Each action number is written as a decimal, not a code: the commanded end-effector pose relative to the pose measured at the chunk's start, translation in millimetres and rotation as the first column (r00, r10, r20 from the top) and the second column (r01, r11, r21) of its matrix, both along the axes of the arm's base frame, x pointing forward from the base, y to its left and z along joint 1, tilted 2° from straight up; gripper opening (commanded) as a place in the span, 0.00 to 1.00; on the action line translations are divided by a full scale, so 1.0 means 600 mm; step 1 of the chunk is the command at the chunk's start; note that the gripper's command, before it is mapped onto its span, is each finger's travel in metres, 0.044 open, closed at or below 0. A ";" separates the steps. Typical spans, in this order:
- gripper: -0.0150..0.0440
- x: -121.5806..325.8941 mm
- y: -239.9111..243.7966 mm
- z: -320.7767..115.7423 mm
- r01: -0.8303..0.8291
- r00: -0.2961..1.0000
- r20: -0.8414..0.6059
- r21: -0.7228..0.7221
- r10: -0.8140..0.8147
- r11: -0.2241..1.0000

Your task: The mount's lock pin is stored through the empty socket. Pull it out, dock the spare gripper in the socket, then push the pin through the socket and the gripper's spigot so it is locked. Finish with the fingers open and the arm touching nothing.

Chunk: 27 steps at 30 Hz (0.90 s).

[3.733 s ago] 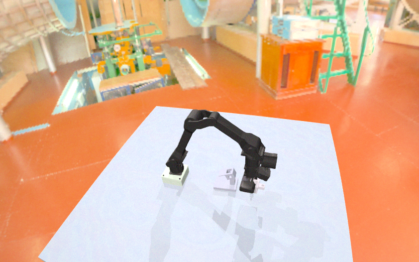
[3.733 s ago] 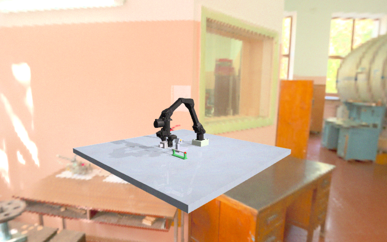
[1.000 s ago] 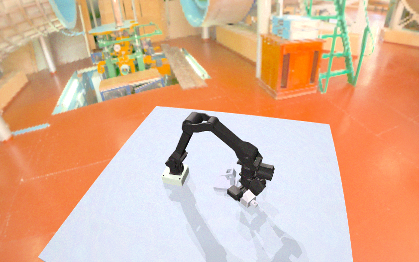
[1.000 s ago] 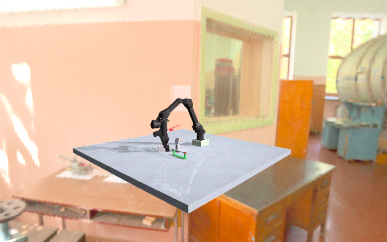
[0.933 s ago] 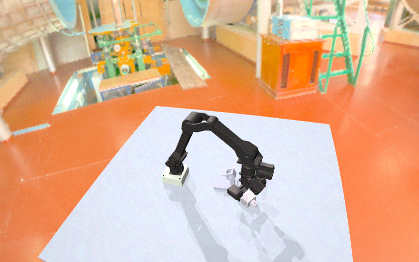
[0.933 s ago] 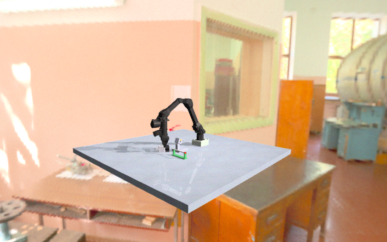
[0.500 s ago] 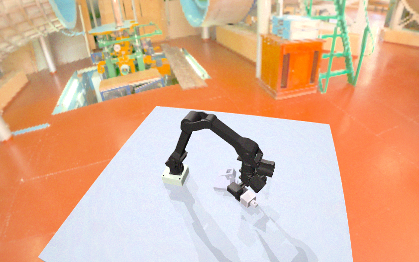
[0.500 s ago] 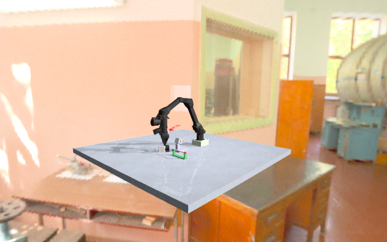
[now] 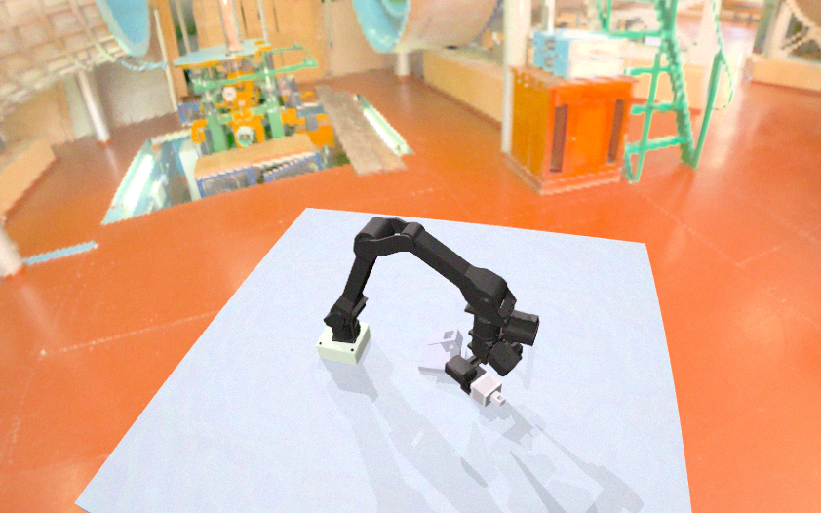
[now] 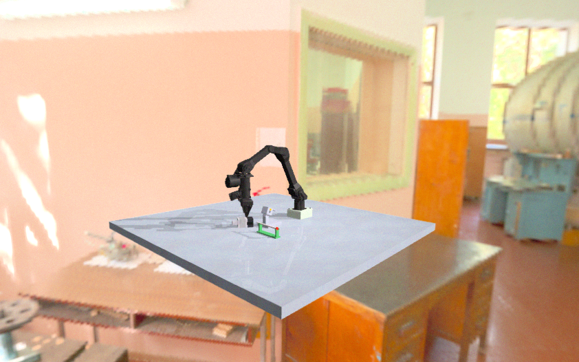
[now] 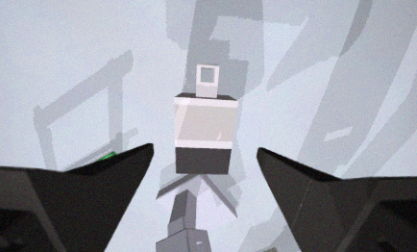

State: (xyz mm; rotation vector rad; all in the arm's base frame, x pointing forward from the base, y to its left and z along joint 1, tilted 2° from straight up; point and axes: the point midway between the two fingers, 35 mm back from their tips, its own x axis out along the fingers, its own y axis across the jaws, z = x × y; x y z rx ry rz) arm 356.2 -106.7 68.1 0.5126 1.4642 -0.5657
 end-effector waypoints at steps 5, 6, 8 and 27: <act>1.00 -0.002 0.004 0.083 0.000 1.000 0.006 -0.001 0.000 1.000; 1.00 -0.003 0.004 0.090 0.000 1.000 0.006 -0.001 0.000 1.000; 1.00 -0.003 0.004 0.092 0.000 1.000 0.005 -0.001 0.000 1.000; 1.00 -0.004 0.005 0.112 0.065 0.914 0.400 -0.320 0.073 0.945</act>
